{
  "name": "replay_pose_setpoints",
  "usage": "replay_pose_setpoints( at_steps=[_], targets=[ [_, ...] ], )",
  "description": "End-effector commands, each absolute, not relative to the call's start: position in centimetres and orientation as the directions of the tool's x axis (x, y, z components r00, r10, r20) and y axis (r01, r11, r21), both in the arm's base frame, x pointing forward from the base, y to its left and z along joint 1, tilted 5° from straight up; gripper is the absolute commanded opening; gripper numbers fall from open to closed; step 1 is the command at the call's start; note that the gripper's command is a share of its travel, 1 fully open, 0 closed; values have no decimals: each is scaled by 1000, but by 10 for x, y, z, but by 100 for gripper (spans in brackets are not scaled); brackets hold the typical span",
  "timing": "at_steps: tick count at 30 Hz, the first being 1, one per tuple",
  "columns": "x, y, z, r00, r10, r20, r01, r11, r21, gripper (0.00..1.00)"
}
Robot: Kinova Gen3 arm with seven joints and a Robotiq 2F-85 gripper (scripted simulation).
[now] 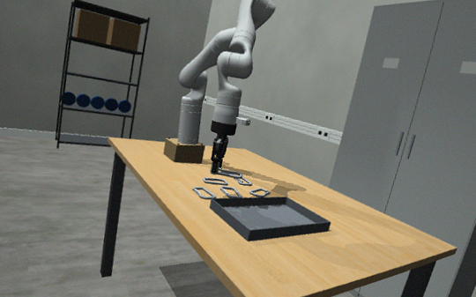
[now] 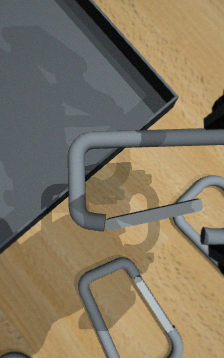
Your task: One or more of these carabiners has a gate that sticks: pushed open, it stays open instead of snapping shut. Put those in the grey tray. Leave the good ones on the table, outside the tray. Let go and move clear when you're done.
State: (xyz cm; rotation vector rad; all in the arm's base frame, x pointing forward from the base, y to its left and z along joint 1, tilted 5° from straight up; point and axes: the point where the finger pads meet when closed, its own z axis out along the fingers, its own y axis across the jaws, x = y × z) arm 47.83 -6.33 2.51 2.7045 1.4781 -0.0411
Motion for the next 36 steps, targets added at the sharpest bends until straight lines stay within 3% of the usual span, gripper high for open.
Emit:
replay_pose_setpoints(
  at_steps=[1, 11, 12, 28, 29, 36],
  targets=[
    [546, -45, 21, 526, 848, -62, 851, -524, 37, 0],
    [556, -43, 20, 526, 848, -62, 851, -524, 37, 0],
    [616, -27, 15, 515, 854, -73, 857, -514, 31, 0],
    [616, -27, 15, 515, 854, -73, 857, -514, 31, 0],
    [614, -27, -17, 515, 855, -67, 857, -514, 35, 0],
    [614, -27, -17, 515, 855, -67, 857, -514, 35, 0]
  ],
)
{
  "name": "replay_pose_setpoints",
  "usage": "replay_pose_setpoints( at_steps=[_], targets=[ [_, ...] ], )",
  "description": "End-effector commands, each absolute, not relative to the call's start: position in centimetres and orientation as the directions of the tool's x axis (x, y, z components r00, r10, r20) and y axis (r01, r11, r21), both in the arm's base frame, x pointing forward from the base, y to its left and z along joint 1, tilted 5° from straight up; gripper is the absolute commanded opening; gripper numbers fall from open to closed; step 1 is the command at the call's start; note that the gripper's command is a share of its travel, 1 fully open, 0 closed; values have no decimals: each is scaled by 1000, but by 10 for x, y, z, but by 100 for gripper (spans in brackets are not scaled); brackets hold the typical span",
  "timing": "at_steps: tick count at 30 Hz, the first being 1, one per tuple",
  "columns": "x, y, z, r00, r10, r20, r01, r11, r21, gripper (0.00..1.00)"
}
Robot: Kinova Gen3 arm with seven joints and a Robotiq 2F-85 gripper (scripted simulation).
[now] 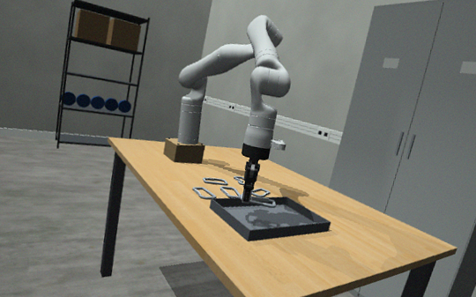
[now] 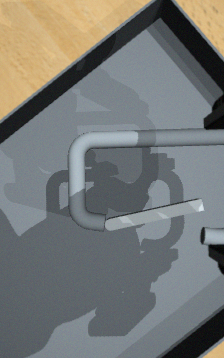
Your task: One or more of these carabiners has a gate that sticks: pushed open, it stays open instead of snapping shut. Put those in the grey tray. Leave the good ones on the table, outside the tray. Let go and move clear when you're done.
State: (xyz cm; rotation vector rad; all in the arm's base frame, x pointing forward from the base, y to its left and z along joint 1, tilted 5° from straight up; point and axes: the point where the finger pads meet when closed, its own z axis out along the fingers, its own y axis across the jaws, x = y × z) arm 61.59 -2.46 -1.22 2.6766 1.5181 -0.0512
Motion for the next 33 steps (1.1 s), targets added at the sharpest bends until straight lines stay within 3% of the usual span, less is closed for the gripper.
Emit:
replay_pose_setpoints(
  at_steps=[1, 9, 10, 33],
  targets=[
    [614, -27, -17, 515, 855, -67, 857, -514, 35, 0],
    [614, -27, -17, 515, 855, -67, 857, -514, 35, 0],
    [615, -32, -56, 514, 855, -72, 858, -513, 33, 0],
    [616, -33, -63, 513, 855, -71, 858, -512, 34, 0]
  ],
)
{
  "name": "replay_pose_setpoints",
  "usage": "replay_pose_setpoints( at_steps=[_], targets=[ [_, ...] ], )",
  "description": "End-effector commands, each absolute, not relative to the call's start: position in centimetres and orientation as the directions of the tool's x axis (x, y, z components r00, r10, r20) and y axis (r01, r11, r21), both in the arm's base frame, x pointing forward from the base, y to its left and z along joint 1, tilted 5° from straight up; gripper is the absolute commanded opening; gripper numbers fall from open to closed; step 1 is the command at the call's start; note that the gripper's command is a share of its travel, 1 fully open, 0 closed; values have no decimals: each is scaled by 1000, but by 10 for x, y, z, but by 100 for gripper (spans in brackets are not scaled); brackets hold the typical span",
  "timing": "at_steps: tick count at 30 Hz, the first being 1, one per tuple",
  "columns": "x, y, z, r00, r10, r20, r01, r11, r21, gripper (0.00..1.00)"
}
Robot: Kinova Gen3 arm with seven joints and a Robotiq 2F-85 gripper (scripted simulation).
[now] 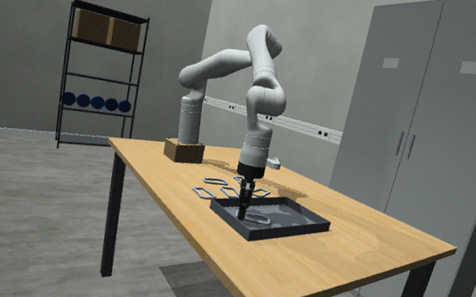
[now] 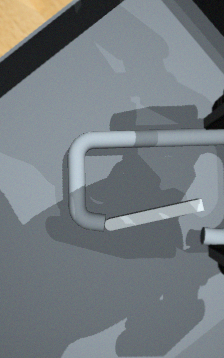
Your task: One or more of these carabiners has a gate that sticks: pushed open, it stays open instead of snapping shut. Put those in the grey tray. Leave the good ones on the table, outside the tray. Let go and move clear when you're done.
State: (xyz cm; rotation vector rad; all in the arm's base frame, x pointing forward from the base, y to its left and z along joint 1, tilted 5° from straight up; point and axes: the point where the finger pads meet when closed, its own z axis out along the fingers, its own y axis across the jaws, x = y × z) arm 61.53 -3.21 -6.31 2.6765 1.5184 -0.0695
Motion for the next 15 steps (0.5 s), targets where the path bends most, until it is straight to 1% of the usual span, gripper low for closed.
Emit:
replay_pose_setpoints(
  at_steps=[1, 15],
  targets=[
    [616, -33, -63, 513, 855, -71, 858, -512, 34, 0],
    [615, -33, -65, 513, 855, -71, 858, -512, 34, 0]
  ],
)
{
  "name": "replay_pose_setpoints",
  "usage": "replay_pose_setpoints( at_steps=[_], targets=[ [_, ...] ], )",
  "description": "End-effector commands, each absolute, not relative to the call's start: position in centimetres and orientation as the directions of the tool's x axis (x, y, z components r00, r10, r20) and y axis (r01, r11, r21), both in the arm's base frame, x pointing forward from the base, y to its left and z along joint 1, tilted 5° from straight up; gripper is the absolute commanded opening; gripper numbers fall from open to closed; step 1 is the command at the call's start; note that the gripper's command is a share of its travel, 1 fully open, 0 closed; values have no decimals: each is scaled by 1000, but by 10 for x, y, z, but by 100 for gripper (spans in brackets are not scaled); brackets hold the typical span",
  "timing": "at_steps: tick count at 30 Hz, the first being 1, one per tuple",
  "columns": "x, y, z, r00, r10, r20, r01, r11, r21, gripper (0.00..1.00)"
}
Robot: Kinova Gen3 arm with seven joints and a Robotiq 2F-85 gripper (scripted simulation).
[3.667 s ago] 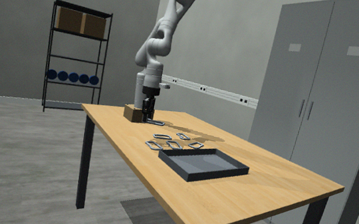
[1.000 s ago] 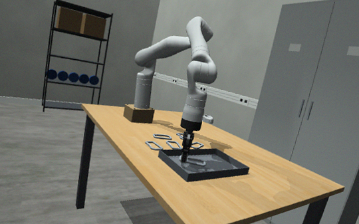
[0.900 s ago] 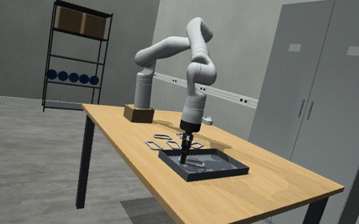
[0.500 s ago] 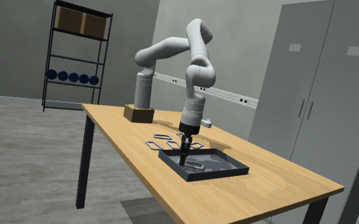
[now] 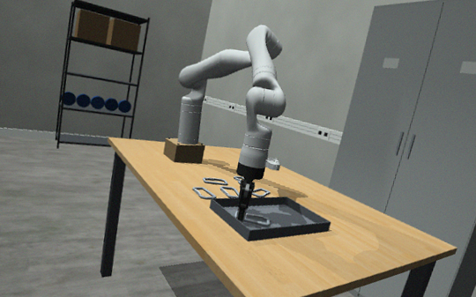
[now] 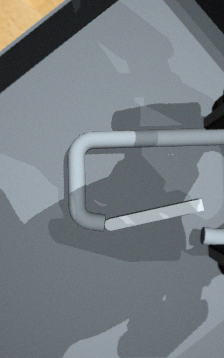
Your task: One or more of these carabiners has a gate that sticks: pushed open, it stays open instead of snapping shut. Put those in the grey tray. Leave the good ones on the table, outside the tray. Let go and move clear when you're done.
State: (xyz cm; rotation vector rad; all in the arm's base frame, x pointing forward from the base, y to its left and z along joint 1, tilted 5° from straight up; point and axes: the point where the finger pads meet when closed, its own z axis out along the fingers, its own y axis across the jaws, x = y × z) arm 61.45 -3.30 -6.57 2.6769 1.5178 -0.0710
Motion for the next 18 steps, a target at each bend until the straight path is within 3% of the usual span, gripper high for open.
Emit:
replay_pose_setpoints(
  at_steps=[1, 18],
  targets=[
    [615, -33, -65, 513, 855, -71, 858, -512, 34, 0],
    [616, -33, -67, 513, 855, -71, 858, -512, 34, 0]
  ],
)
